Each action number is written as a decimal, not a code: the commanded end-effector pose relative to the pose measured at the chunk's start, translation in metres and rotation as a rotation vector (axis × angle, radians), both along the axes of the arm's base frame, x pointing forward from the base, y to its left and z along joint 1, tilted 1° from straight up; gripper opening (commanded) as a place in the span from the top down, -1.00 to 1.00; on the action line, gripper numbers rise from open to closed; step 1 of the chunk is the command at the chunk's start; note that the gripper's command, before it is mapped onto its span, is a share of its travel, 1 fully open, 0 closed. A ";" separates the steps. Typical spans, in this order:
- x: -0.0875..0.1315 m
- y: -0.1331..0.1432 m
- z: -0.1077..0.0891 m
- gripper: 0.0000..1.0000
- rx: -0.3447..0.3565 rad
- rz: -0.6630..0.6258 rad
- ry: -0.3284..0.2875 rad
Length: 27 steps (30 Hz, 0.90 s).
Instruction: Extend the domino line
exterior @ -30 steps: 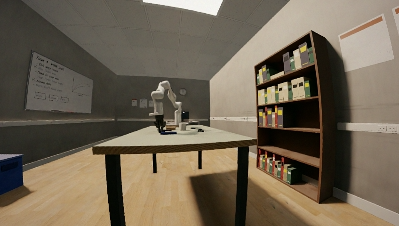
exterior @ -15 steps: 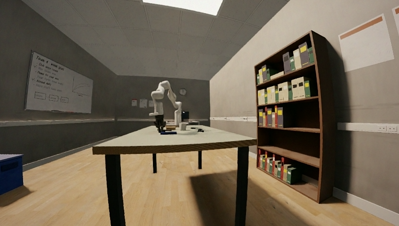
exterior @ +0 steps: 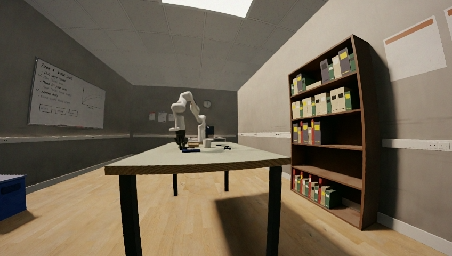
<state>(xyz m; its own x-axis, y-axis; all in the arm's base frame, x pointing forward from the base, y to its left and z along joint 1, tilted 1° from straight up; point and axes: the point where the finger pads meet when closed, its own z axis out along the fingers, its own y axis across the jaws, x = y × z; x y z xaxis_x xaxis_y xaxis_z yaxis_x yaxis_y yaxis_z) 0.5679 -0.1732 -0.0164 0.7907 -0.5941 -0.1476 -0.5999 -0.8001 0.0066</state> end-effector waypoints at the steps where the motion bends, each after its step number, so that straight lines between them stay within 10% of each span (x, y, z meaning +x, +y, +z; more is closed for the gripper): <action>1: 0.001 0.000 0.002 0.38 -0.001 0.000 -0.002; 27: 0.002 0.000 0.107 0.38 -0.001 0.000 -0.002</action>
<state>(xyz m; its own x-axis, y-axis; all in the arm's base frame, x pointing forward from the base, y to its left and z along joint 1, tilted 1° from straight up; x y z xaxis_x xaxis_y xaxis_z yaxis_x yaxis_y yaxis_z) 0.5689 -0.1730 0.0800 0.7908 -0.5940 -0.1476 -0.5998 -0.8001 0.0064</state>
